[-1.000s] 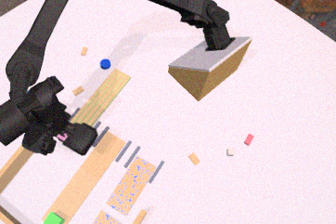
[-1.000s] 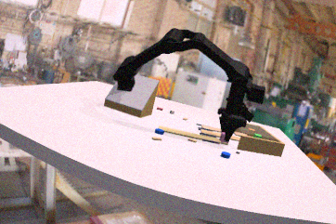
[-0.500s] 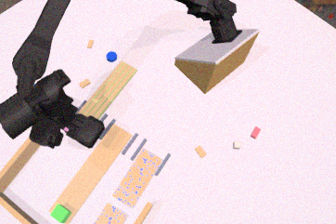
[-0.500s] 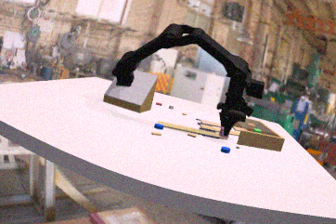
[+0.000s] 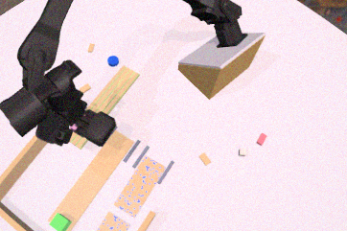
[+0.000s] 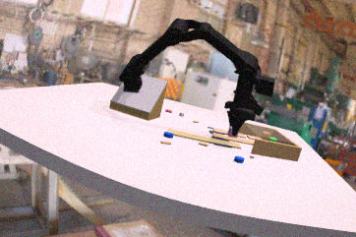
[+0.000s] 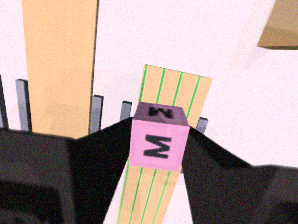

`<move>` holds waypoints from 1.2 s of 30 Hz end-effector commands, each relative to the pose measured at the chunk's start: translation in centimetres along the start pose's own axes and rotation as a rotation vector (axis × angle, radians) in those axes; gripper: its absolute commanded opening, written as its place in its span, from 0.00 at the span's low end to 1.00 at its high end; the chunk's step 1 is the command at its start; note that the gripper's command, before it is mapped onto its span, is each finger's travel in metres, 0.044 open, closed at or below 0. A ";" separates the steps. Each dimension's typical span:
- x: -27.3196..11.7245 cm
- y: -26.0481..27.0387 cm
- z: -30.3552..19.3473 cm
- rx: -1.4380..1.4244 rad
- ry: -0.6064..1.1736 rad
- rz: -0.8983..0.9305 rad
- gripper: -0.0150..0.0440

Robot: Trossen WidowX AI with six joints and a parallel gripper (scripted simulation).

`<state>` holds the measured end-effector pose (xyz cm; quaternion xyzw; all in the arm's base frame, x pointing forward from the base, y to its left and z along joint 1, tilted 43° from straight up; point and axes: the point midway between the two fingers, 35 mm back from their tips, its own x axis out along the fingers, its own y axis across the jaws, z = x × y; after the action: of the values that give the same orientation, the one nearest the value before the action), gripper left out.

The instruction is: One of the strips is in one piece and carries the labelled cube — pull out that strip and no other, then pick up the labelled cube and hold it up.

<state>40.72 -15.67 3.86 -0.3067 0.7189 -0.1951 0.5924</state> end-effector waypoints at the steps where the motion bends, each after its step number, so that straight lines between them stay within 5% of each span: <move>1: -0.8 0.8 -1.5 0.001 0.008 0.003 0.25; 36: -1.9 6.7 -10.9 -0.004 0.014 0.005 0.25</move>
<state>30.23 -10.68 3.64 -0.3084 0.7231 -0.1936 0.5869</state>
